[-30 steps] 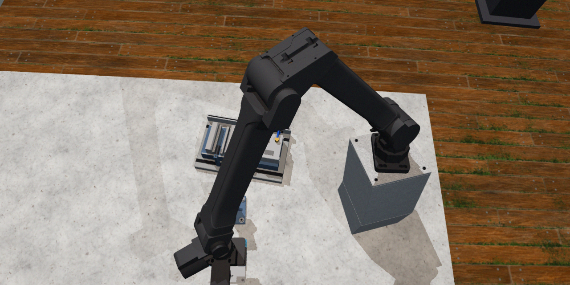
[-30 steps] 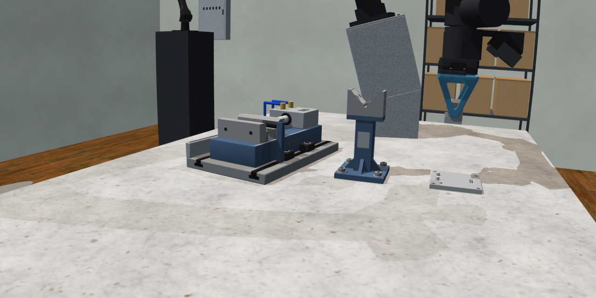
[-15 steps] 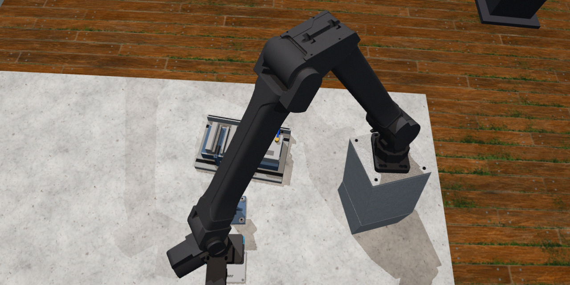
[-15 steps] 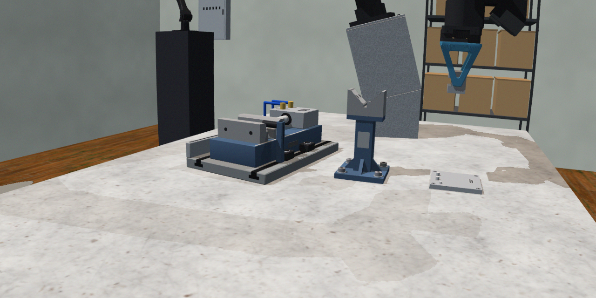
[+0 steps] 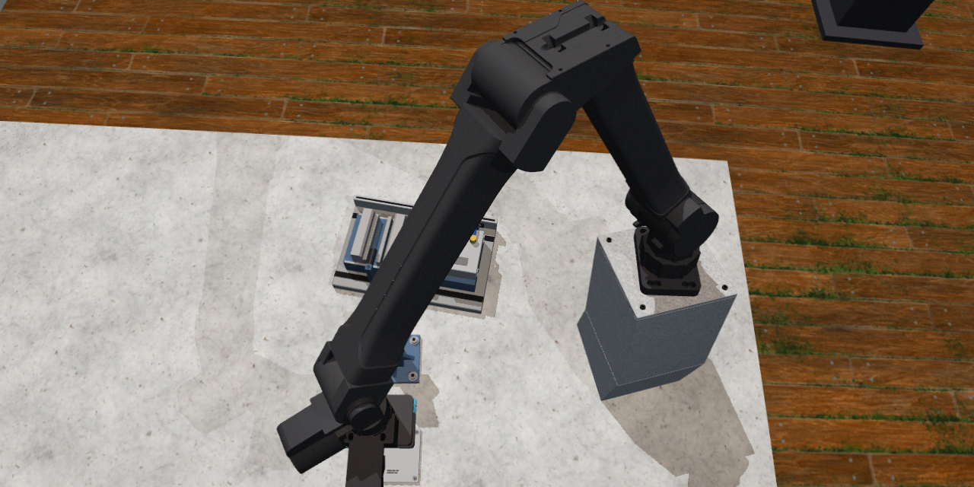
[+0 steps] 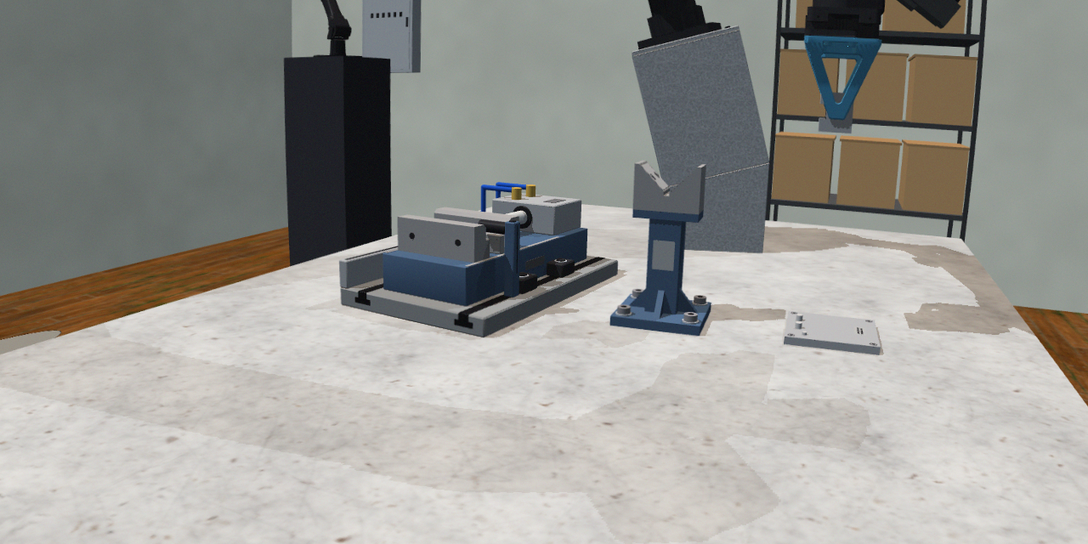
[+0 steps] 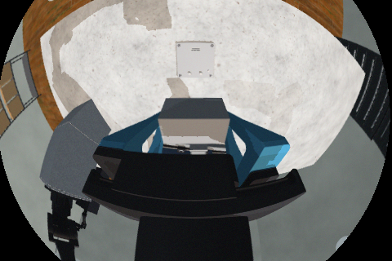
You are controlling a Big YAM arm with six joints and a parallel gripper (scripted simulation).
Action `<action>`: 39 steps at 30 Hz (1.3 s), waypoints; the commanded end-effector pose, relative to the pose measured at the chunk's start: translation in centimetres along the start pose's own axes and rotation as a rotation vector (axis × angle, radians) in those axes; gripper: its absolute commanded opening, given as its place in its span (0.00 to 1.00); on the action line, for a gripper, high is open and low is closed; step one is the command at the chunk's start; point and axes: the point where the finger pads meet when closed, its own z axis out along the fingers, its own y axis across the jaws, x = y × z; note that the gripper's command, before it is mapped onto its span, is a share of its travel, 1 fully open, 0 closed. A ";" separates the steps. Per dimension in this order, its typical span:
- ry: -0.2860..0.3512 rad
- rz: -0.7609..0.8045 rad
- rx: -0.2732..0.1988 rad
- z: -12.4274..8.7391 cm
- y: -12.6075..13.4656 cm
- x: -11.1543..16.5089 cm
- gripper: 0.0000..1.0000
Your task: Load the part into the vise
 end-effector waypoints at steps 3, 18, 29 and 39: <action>-0.035 0.015 0.054 -3.6 -2.0 -1.4 0.00; -0.033 0.018 0.049 -3.7 -1.9 -1.2 0.00; -0.033 0.018 0.049 -3.7 -1.9 -1.2 0.00; -0.033 0.018 0.049 -3.7 -1.9 -1.2 0.00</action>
